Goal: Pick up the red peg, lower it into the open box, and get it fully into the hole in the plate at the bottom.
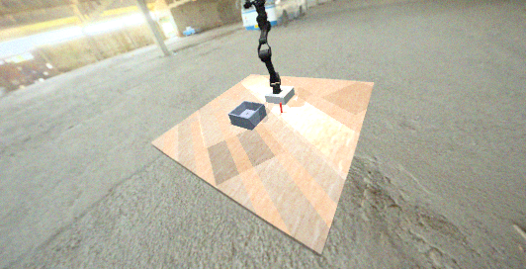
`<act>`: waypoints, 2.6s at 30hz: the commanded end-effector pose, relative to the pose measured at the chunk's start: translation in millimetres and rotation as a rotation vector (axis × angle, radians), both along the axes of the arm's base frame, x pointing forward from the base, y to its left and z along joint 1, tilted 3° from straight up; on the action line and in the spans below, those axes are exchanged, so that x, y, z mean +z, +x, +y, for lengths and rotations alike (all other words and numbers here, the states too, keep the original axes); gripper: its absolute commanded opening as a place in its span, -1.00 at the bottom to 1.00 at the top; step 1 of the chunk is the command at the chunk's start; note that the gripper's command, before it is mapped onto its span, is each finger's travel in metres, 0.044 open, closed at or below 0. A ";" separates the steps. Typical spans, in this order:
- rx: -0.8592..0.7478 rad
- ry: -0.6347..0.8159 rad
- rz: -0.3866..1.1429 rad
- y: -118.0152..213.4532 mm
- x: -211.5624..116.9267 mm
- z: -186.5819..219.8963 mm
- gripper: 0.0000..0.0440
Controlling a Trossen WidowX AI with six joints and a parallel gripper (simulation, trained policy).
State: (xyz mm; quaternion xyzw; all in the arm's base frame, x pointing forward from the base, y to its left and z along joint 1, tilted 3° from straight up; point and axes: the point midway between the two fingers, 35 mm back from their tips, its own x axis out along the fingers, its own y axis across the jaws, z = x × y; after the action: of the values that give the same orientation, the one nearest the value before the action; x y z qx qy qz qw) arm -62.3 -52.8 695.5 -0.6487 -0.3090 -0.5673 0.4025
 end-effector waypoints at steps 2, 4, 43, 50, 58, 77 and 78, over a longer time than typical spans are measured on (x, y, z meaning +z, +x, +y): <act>-0.013 0.009 -0.035 -9.9 -1.5 -5.5 0.93; -0.018 0.023 -0.078 -21.5 -3.3 -13.0 1.00; 0.452 0.815 -1.004 -74.1 -203.8 -317.1 1.00; 0.484 1.040 -1.096 -24.6 -260.1 -356.6 1.00; 0.484 1.322 -1.145 49.0 -323.1 -378.5 1.00; 0.382 1.970 -0.938 233.8 -427.5 -316.8 1.00; 0.376 2.000 -0.917 241.8 -431.0 -310.1 1.00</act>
State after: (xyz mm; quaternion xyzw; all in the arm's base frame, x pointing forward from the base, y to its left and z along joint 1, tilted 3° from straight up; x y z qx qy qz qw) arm 156.2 -380.3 273.5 0.2887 0.0387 -0.6924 0.6601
